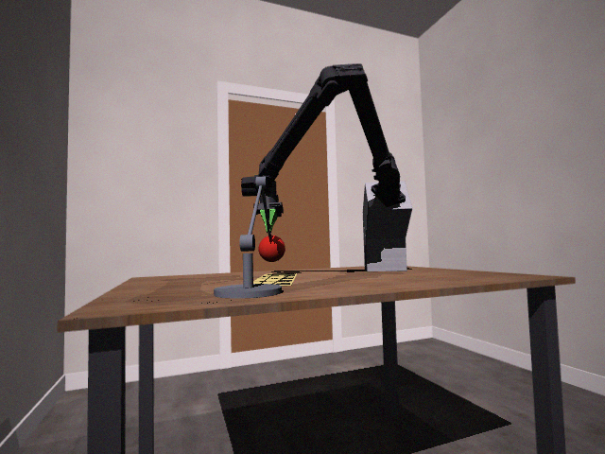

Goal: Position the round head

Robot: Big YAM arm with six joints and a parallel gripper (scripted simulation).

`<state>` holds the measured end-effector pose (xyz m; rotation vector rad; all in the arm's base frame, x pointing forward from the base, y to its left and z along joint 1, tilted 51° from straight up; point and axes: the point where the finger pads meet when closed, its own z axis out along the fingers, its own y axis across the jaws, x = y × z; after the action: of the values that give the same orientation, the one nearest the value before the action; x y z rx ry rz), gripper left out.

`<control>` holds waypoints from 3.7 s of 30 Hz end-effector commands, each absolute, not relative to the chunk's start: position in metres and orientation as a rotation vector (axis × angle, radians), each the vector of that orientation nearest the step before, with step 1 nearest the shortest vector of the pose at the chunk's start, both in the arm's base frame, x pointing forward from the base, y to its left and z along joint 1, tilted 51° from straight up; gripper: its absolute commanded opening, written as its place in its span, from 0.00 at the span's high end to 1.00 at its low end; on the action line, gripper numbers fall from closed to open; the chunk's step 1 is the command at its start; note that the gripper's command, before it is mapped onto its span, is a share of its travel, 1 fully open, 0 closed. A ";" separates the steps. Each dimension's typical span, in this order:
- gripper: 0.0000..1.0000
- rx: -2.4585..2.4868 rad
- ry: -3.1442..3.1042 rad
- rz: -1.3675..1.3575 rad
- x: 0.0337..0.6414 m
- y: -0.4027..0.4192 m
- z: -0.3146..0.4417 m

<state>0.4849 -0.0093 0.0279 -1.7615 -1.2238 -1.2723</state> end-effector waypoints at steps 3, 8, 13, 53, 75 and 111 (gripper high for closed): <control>1.00 -1.765 -1.224 -1.279 0.486 -0.012 0.030; 1.00 -1.771 -1.221 -1.285 0.484 -0.018 0.019; 1.00 -1.778 -1.217 -1.291 0.483 -0.024 0.008; 1.00 -1.731 -1.228 -1.307 0.487 -0.020 -0.013; 1.00 -1.731 -1.227 -1.307 0.486 -0.021 -0.013; 1.00 -1.779 -1.224 -1.298 0.478 -0.059 -0.055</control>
<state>0.4846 -0.0173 -0.0391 -1.6970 -1.2399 -1.2870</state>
